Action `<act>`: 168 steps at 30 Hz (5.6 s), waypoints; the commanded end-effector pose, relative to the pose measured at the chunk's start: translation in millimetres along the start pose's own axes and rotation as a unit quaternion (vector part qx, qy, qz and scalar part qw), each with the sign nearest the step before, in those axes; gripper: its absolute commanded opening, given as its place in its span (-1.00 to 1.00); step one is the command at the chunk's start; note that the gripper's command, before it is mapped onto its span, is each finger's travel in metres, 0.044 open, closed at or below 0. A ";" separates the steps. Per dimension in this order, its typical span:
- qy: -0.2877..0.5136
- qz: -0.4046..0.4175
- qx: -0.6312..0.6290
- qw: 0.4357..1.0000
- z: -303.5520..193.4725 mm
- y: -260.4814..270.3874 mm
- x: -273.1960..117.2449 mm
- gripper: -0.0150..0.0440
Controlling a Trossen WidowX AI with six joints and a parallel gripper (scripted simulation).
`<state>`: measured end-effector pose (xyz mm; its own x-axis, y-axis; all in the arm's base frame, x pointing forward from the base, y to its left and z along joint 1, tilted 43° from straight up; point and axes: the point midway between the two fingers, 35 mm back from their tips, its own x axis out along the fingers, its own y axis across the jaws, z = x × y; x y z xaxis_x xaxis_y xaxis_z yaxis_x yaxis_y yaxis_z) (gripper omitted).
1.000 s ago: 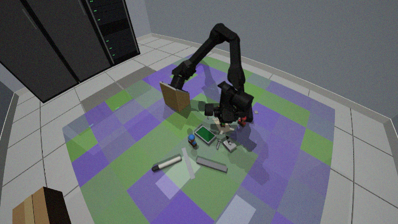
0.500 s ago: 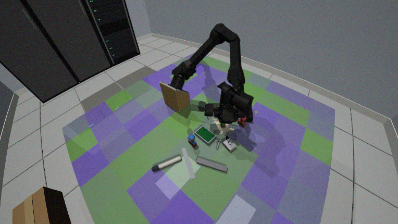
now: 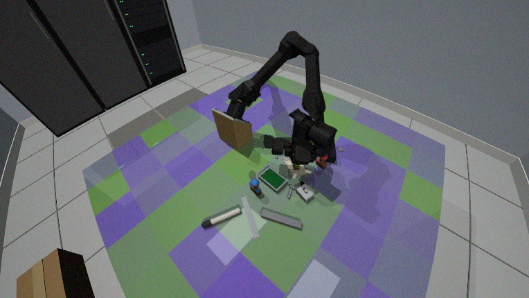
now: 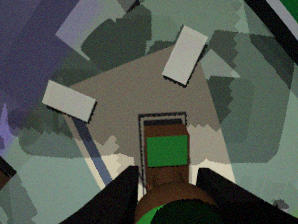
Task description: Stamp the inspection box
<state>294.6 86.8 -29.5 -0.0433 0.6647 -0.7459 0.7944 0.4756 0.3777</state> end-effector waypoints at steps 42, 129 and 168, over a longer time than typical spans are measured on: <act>0.002 0.001 0.001 1.000 -0.4 0.4 2.4 -0.49; -0.003 0.000 0.000 1.000 40.5 4.9 -74.4 -0.49; -0.005 0.000 -0.004 1.000 178.0 -24.6 -67.6 -0.49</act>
<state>383.8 -71.9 -82.3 -0.0393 0.6620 -0.7485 0.7939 0.4756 0.3789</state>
